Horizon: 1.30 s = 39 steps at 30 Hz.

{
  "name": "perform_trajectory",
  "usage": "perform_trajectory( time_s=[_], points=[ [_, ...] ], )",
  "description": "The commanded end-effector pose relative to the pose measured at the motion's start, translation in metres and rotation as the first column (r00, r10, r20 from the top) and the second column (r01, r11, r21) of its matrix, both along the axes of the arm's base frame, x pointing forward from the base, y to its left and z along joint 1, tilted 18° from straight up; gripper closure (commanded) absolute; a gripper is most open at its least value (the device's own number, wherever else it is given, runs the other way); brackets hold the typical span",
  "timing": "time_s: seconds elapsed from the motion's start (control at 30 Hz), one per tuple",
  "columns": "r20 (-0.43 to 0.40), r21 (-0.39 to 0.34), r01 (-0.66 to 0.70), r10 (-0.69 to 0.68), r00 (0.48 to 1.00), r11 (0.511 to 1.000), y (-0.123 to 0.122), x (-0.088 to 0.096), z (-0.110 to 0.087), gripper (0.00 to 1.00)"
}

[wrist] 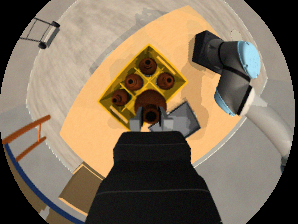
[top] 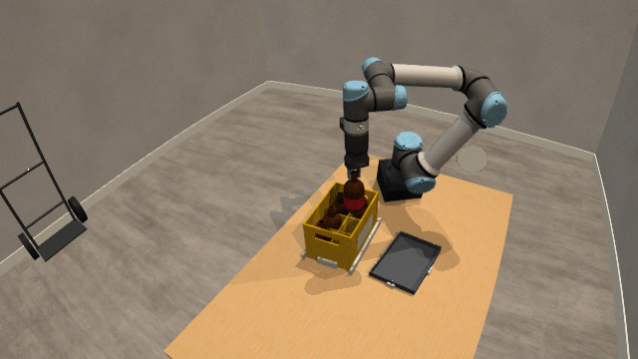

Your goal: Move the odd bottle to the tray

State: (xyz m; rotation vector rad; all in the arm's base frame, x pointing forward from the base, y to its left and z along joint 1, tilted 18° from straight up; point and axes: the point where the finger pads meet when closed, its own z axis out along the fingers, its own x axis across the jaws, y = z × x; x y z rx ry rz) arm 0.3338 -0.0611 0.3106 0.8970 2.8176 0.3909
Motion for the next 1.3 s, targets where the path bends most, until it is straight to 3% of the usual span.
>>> perform_trajectory(
  time_s=[0.0,1.27],
  points=[
    [0.001,-0.001,0.000,0.000,1.000,1.000,0.001,0.000,0.001,1.00],
    [0.001,-0.001,0.000,0.000,1.000,1.000,0.044,-0.004,0.008,1.00]
  ],
)
